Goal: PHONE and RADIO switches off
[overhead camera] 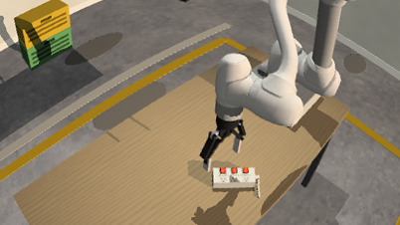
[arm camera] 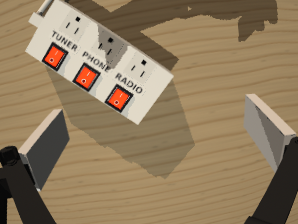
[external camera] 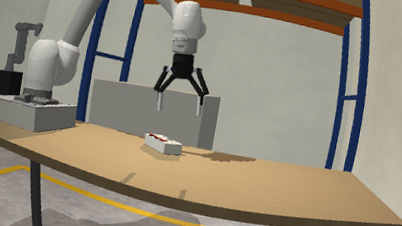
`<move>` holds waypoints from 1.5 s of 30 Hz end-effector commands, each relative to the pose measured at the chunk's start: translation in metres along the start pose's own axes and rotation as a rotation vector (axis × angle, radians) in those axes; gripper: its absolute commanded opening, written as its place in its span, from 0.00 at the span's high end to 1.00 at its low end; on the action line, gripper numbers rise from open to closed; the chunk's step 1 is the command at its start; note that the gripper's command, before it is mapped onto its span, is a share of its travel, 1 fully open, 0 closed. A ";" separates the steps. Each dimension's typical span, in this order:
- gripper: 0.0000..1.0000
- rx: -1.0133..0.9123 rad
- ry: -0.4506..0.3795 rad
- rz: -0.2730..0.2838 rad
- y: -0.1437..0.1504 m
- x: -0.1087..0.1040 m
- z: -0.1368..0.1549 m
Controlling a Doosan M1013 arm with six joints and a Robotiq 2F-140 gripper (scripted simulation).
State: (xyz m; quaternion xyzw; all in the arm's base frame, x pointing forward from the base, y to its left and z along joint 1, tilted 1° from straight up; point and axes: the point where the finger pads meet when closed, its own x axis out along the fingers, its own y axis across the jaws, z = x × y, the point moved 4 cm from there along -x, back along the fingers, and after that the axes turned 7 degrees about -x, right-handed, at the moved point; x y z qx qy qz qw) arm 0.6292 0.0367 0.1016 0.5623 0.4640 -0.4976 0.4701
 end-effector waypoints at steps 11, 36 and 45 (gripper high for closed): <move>0.00 0.459 0.192 0.084 -0.067 -0.012 -0.011; 0.00 0.459 0.192 0.084 -0.067 -0.012 -0.011; 0.00 0.459 0.192 0.084 -0.067 -0.012 -0.011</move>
